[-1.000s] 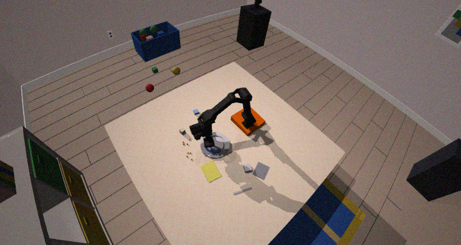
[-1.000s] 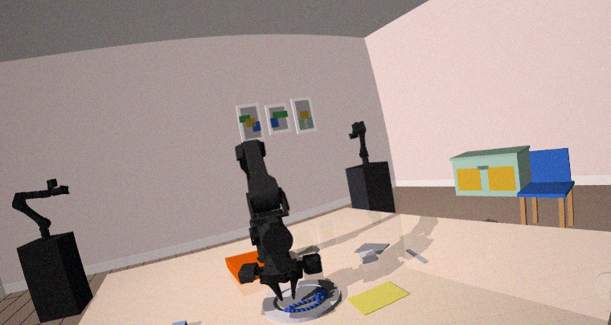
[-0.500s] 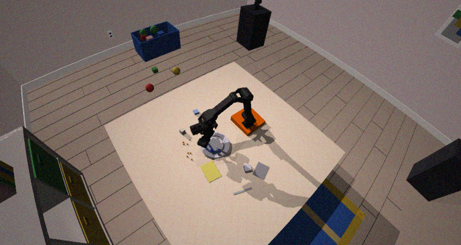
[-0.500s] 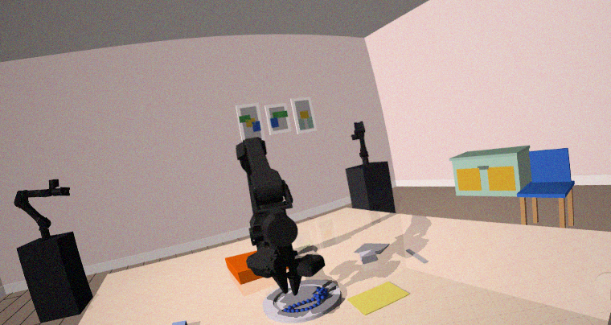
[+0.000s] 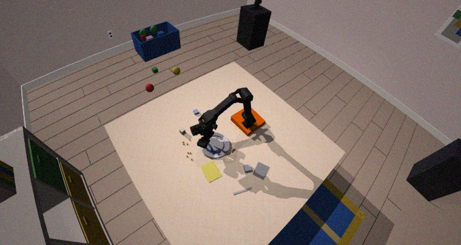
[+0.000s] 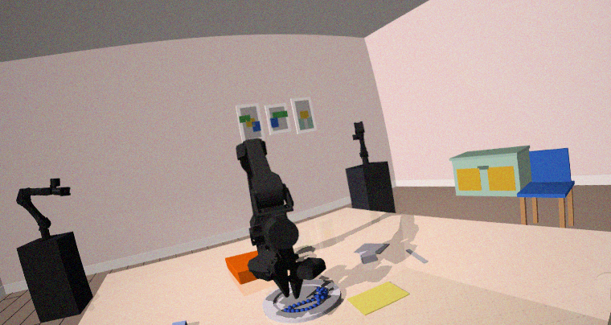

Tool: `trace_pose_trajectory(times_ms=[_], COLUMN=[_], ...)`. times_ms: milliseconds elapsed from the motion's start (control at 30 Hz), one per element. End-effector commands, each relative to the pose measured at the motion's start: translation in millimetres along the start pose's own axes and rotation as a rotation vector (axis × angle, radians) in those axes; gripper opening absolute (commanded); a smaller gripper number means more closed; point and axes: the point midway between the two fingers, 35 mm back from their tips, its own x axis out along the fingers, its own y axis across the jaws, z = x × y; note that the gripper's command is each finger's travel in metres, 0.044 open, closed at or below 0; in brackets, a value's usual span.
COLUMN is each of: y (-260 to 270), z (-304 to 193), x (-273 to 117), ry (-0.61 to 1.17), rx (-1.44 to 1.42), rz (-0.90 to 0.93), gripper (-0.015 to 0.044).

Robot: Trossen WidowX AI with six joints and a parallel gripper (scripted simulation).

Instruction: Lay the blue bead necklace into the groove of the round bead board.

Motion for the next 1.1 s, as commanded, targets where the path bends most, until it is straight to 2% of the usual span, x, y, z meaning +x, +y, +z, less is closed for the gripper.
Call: trace_pose_trajectory(times_ms=[0,667,833,1067], y=[-1.1,-2.5,-2.3,-2.3], z=[-1.1,-2.7,-1.9,-1.9], x=[8.1,29.4,26.6,26.6], ry=[0.008,0.014,0.007,0.007], rx=[0.004,0.009,0.003,0.003], rz=[-0.008,-0.012,-0.009,-0.009], gripper=[0.012,0.012,0.0,0.0])
